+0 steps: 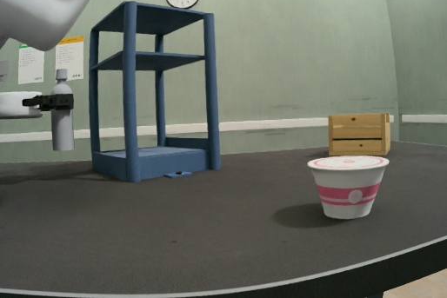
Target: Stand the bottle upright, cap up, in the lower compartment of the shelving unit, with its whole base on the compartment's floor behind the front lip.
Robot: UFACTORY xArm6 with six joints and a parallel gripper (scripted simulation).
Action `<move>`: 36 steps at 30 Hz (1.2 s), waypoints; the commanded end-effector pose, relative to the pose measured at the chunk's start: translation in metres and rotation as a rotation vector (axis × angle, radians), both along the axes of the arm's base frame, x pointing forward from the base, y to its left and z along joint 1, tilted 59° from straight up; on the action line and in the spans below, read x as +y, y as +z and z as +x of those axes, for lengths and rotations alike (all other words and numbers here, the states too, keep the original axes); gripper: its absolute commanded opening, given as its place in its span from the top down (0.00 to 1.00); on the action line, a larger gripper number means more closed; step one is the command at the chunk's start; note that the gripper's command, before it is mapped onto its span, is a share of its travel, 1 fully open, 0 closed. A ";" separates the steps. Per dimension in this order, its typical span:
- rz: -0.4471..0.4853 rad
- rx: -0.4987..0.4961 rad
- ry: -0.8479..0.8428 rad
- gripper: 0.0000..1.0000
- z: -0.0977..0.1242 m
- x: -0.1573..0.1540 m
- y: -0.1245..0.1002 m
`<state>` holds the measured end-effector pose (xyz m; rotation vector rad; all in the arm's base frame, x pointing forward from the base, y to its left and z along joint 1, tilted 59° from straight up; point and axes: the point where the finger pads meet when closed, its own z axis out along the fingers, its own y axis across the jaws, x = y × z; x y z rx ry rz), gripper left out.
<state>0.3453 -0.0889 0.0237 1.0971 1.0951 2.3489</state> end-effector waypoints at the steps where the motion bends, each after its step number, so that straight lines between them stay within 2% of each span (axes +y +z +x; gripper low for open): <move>1: 0.002 0.001 0.000 1.00 0.000 0.001 0.000; 19: 0.002 0.001 0.000 1.00 0.008 0.006 0.005; 36: 0.002 0.001 0.000 1.00 0.034 0.023 0.019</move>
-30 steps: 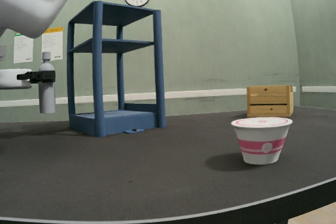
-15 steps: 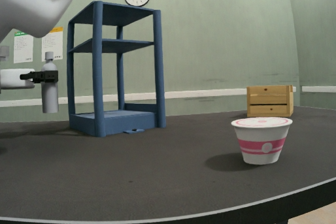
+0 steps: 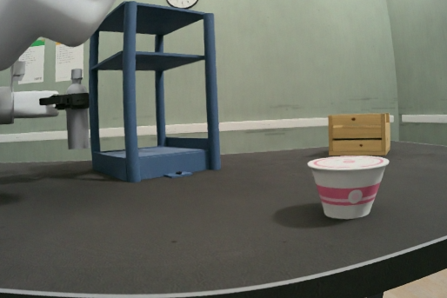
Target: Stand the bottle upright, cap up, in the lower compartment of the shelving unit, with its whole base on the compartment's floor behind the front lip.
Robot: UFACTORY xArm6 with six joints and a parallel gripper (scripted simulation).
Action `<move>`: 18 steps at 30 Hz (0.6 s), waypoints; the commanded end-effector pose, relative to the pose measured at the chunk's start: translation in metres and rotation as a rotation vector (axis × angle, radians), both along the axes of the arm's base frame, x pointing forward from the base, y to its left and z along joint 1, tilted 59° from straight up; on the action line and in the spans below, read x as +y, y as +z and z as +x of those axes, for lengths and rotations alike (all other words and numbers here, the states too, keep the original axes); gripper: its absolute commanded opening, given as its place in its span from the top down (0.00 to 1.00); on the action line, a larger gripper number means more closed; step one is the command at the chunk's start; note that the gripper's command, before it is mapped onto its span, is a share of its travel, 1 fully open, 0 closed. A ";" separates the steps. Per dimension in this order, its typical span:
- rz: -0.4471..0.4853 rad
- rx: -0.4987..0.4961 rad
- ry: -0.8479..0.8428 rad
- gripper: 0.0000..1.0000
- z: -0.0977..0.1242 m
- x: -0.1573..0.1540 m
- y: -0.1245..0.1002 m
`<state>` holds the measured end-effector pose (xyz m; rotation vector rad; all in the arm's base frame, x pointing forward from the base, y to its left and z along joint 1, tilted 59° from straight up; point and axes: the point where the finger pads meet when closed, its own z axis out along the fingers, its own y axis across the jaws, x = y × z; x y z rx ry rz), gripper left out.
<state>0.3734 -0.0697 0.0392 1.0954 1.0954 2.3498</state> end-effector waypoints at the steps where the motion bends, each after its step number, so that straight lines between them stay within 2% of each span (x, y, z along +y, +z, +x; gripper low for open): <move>1: 0.002 0.002 -0.001 1.00 0.008 0.006 0.004; 18: 0.002 0.002 -0.001 1.00 0.042 0.029 0.023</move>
